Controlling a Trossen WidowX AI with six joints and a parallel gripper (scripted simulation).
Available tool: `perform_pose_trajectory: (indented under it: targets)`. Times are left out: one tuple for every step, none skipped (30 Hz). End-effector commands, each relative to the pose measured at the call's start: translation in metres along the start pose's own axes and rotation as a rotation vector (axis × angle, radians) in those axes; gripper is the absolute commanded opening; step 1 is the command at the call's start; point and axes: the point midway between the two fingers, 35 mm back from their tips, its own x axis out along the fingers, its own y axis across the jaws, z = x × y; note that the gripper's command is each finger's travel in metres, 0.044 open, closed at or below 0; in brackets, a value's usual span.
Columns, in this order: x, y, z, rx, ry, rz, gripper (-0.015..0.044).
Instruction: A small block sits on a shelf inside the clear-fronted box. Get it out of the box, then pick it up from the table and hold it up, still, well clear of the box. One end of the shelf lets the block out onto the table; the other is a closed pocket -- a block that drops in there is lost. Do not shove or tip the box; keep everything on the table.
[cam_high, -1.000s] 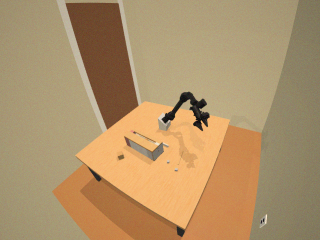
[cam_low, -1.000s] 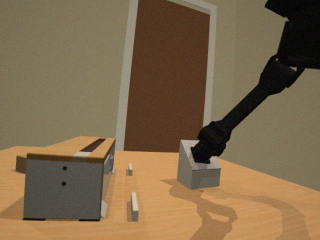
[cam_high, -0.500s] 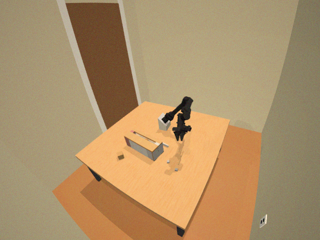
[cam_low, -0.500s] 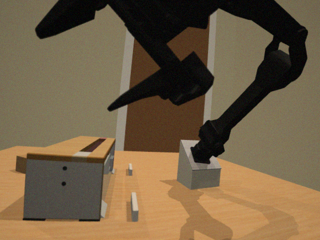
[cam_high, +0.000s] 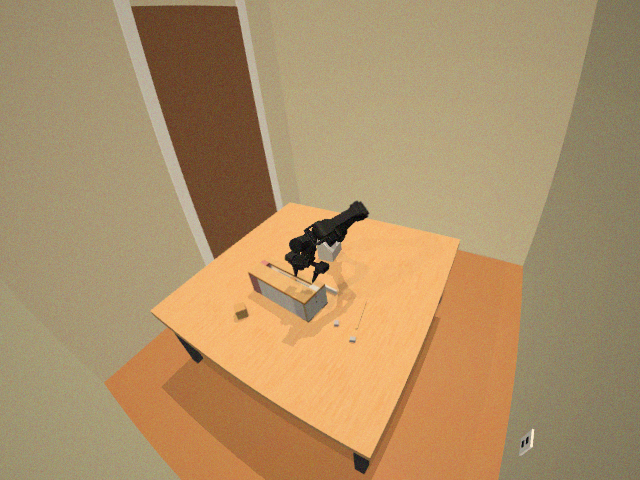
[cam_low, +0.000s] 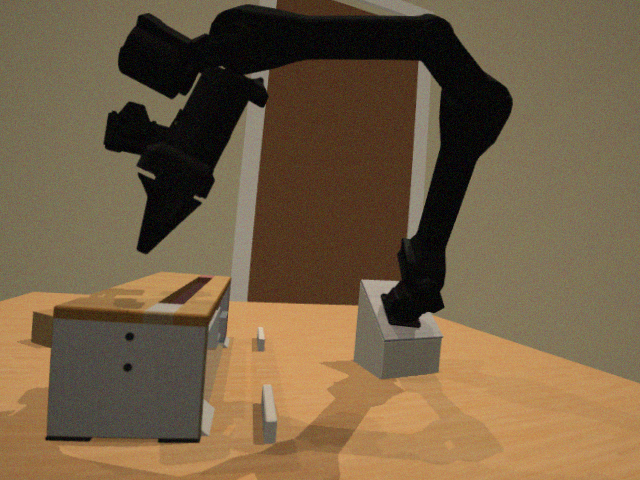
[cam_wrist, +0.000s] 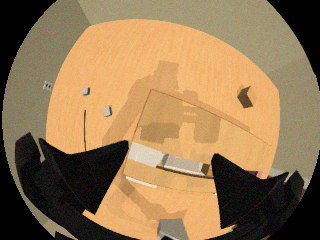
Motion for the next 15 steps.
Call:
perform_pose_trajectory:
  targets:
    - [0.011,-0.062,-0.026,0.515,0.148,0.024,0.0400]
    - [0.013,-0.077,-0.034,0.648,0.185,0.030,0.0400]
    - [0.014,-0.090,-0.042,0.779,0.221,0.037,0.0400]
    - [0.015,-0.103,-0.050,0.909,0.258,0.045,0.0400]
    - [0.016,-0.115,-0.059,1.045,0.298,0.053,0.0400]
    - [0.016,-0.126,-0.068,1.183,0.342,0.061,0.0400]
    - [0.017,-0.136,-0.077,1.319,0.388,0.069,0.0400]
    - [0.017,-0.145,-0.085,1.453,0.436,0.076,0.0400]
    - [0.018,-0.154,-0.094,1.586,0.487,0.083,0.0400]
    - [0.018,-0.160,-0.100,1.694,0.532,0.089,0.0400]
    - [0.018,-0.163,-0.105,1.762,0.561,0.092,0.0400]
    - [0.018,-0.165,-0.106,1.784,0.571,0.093,0.0400]
    - [0.018,-0.165,-0.106,1.792,0.574,0.093,0.0400]
    - [0.018,-0.165,-0.106,1.792,0.574,0.093,0.0400]
    - [0.018,-0.165,-0.106,1.792,0.574,0.093,0.0400]
